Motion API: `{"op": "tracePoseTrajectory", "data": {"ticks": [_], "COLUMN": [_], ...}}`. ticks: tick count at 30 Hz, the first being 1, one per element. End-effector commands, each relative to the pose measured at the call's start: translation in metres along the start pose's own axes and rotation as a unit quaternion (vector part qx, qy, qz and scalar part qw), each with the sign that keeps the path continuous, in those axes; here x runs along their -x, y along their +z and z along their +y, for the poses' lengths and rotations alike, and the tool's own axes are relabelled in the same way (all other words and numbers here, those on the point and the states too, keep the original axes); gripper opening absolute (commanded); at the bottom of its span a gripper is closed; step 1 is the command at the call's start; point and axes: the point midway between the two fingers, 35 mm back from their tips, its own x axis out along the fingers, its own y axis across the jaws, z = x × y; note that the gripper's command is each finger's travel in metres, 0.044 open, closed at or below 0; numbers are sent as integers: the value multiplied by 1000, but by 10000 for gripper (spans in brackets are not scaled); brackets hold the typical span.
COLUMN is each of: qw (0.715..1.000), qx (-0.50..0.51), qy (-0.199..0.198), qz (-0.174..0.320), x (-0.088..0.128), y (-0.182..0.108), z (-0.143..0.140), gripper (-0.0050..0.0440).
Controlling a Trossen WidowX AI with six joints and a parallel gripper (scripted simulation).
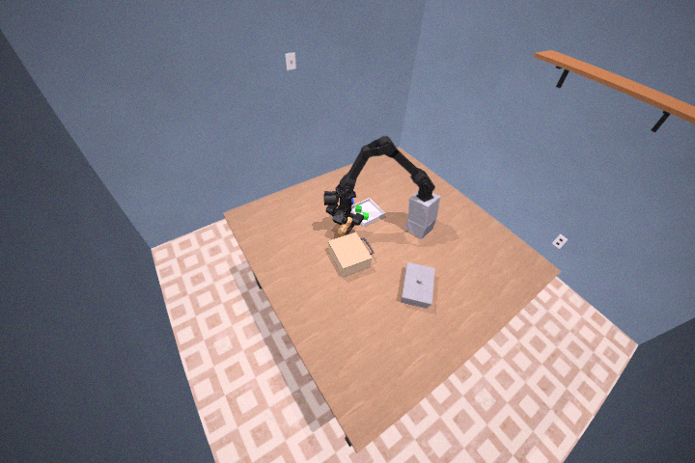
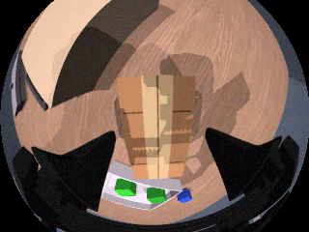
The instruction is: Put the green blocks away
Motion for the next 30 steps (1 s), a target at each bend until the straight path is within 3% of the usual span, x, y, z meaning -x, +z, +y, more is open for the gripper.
{"op": "tracePoseTrajectory", "data": {"ticks": [1,6,17,18,30], "qw": [1000,1000,1000,1000,1000], "qx": [2,2,2,2,2], "qy": [7,7,7,7,7], "qz": [4,4,4,4,4], "x": [-15,-29,-29,-29,-29], "y": [-2,-2,-2,-2,-2], "z": [4,4,4,4,4], "gripper": [440,440,440,0,0]}}
